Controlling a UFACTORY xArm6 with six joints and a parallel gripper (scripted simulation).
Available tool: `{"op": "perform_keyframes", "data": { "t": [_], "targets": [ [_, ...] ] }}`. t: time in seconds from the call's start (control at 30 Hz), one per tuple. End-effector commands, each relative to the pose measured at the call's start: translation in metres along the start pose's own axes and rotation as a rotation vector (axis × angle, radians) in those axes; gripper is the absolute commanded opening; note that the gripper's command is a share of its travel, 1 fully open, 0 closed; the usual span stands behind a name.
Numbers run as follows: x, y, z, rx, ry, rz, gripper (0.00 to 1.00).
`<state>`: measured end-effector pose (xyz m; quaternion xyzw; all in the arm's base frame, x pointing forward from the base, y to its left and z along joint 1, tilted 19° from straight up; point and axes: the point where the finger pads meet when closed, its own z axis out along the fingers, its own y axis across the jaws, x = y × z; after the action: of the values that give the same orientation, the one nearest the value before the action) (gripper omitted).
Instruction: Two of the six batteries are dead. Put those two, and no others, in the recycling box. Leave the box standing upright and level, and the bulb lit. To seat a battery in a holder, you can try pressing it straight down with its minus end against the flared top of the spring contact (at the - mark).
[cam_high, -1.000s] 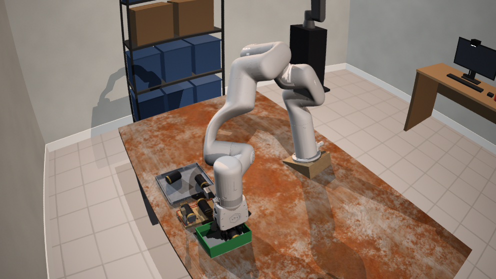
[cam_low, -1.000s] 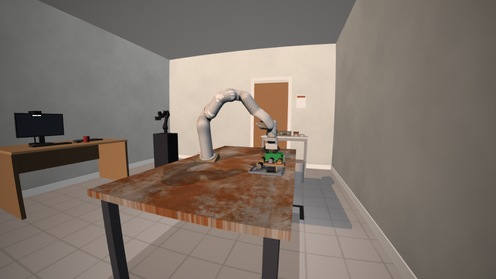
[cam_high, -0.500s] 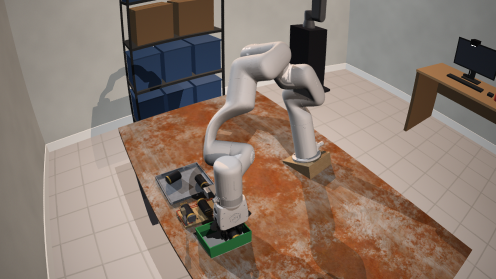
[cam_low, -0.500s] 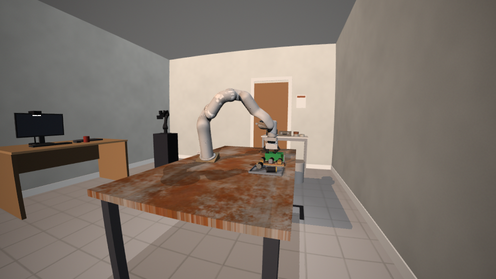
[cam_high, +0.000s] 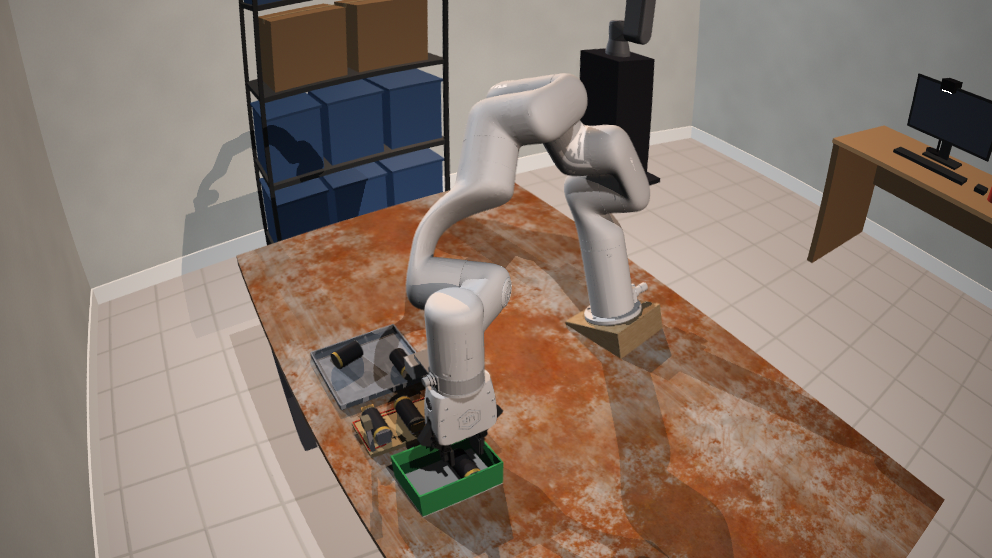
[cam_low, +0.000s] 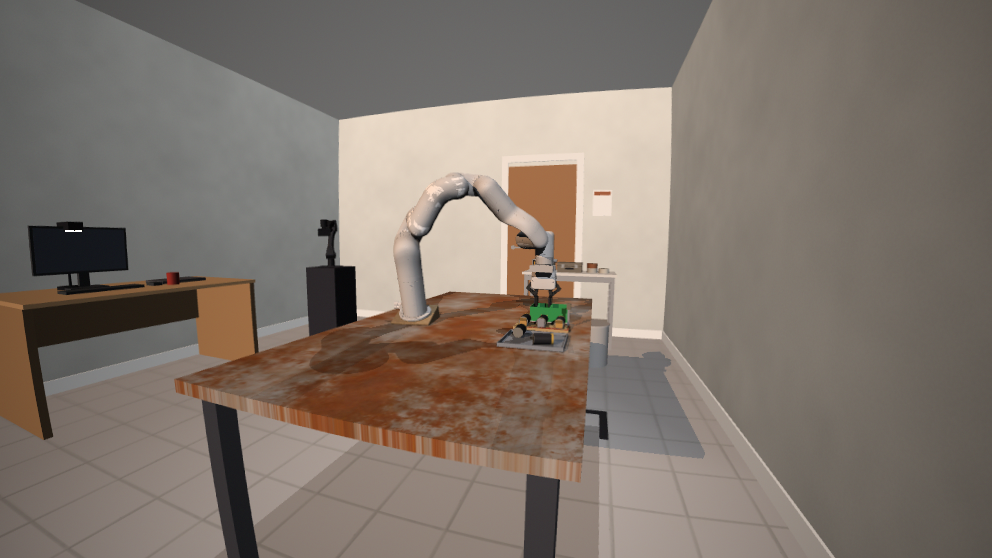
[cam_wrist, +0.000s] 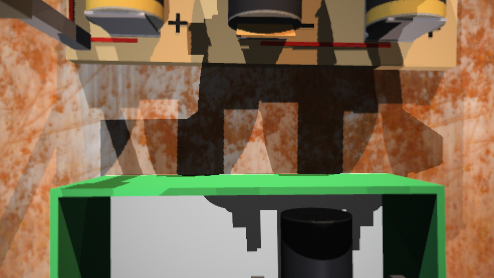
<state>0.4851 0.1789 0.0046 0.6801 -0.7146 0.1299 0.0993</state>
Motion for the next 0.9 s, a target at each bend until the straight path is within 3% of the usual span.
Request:
{"op": "perform_keyframes", "data": {
  "t": [0.0,0.13,0.6,0.77,0.87],
  "targets": [
    [0.000,-0.001,-0.026,0.003,-0.002,0.001,0.51],
    [0.000,-0.001,-0.040,0.003,-0.002,0.001,0.51],
    [0.000,-0.001,-0.049,0.003,-0.002,0.001,0.51],
    [0.000,-0.001,-0.063,0.003,-0.002,0.001,0.51],
    [0.000,-0.001,-0.083,0.003,-0.002,0.001,0.51]
  ]
}}
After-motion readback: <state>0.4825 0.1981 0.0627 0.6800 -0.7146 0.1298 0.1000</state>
